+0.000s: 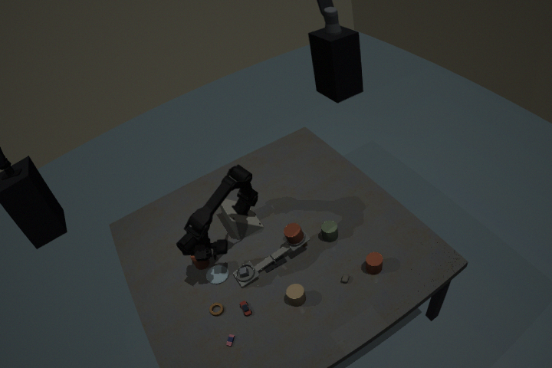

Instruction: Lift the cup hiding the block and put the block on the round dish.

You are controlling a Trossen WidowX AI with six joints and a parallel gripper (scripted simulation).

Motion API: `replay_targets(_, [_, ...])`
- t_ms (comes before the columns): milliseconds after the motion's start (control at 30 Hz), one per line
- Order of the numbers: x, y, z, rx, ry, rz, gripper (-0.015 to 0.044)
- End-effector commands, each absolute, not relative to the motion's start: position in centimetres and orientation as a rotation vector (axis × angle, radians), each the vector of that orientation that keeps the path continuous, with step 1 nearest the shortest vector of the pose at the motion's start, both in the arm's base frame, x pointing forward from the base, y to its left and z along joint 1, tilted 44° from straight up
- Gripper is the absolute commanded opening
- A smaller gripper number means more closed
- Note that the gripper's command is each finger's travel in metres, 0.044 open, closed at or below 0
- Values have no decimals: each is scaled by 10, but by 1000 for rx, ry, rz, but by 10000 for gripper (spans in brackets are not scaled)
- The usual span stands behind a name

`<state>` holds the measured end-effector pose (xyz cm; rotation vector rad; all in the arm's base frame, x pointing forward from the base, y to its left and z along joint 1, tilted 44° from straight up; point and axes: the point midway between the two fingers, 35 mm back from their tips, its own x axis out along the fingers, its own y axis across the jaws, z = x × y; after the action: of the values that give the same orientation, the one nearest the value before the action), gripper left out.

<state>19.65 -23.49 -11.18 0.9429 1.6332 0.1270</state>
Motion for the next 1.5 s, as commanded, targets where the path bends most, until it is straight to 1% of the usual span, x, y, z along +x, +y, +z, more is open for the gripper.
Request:
replay_targets(0, [207, -231, -106, 846, 1596, 234, 260])
replay_targets(733, [257, -201, -79, 271, 1312, 780, 260])
replay_targets(1467, [301, -162, -48, -301, 890, 1215, 260])
